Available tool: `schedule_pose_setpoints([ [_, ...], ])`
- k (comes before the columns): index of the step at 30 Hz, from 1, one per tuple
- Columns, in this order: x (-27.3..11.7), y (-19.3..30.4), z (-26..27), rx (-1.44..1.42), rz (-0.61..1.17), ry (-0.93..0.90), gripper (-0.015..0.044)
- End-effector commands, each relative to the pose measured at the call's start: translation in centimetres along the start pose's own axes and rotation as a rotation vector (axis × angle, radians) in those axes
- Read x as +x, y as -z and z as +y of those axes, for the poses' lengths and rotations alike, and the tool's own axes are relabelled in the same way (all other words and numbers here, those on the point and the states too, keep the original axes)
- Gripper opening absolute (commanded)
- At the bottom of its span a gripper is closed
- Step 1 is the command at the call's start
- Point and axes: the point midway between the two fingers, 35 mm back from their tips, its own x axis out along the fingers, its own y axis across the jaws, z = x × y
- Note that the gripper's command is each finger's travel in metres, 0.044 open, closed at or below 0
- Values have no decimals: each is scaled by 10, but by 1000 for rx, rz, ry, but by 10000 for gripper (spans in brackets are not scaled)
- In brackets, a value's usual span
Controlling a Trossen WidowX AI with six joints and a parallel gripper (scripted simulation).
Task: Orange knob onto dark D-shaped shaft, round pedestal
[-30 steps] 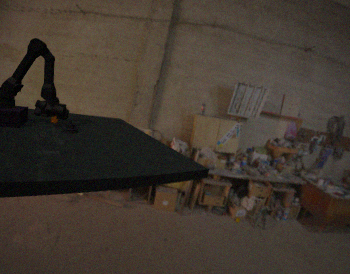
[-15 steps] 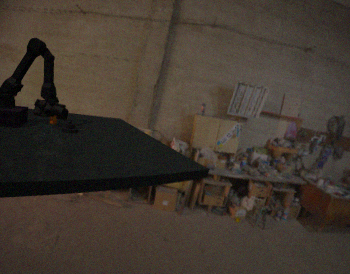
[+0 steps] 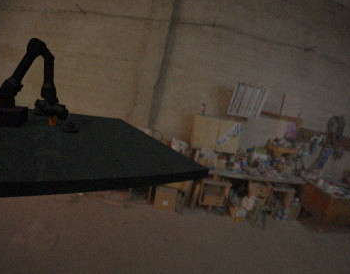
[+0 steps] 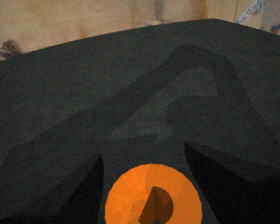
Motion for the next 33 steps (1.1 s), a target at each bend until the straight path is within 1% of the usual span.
schedule_pose_setpoints([
  [1, 0, 0, 0, 3, 0, 1, 260],
  [7, 0, 0, 0, 3, 0, 1, 260],
  [14, 0, 0, 0, 3, 0, 1, 440],
  [21, -1, -2, 0, 3, 0, 1, 440],
  [23, -7, -15, -3, 2, 0, 1, 440],
  [28, -29, -67, -1, -1, 0, 1, 440],
  [33, -32, -74, 0, -1, 0, 1, 440],
])
